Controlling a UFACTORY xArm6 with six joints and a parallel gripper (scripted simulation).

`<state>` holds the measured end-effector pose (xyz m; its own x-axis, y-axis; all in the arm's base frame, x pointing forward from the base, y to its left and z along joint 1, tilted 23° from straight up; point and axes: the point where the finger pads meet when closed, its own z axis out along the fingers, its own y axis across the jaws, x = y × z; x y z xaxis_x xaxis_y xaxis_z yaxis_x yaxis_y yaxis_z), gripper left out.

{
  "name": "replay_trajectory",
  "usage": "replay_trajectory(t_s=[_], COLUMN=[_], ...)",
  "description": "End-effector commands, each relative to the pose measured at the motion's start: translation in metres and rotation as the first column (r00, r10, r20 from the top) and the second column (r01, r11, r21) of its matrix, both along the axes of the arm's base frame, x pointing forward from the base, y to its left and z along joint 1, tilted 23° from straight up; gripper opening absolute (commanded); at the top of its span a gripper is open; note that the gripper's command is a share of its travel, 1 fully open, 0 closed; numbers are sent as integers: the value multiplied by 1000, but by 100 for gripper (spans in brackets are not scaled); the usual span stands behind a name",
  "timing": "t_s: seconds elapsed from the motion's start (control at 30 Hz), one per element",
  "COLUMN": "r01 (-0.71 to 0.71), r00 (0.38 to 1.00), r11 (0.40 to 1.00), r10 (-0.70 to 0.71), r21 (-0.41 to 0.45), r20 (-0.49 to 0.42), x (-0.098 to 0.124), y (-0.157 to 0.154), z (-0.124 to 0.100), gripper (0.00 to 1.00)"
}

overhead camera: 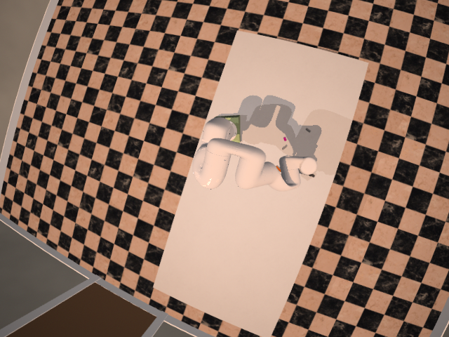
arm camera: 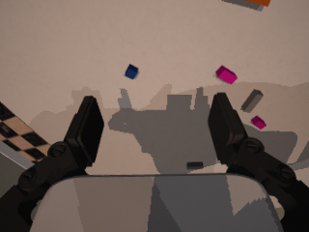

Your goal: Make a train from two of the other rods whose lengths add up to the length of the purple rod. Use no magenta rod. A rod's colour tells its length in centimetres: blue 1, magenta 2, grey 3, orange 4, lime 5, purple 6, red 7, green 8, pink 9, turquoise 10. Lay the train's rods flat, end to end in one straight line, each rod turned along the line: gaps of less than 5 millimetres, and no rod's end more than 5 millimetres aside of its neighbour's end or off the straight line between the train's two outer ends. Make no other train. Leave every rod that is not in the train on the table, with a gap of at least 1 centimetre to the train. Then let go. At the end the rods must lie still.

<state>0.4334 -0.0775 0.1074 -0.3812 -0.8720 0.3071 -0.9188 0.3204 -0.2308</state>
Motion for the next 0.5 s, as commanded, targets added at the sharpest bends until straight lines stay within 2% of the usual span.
replay_trajectory(t_s=[0.0,0.17,0.43,0.47], r01=[-152,-289,-512,-512], r00=[986,950,837,837], r11=[988,957,859,859], r10=[152,286,501,501], r21=[-5,-7,7,7], r20=[-66,-123,-221,-221], x=[11,18,26,26], y=[22,44,82,82], z=[-7,-15,-30,-30], gripper=[100,100,100,100])
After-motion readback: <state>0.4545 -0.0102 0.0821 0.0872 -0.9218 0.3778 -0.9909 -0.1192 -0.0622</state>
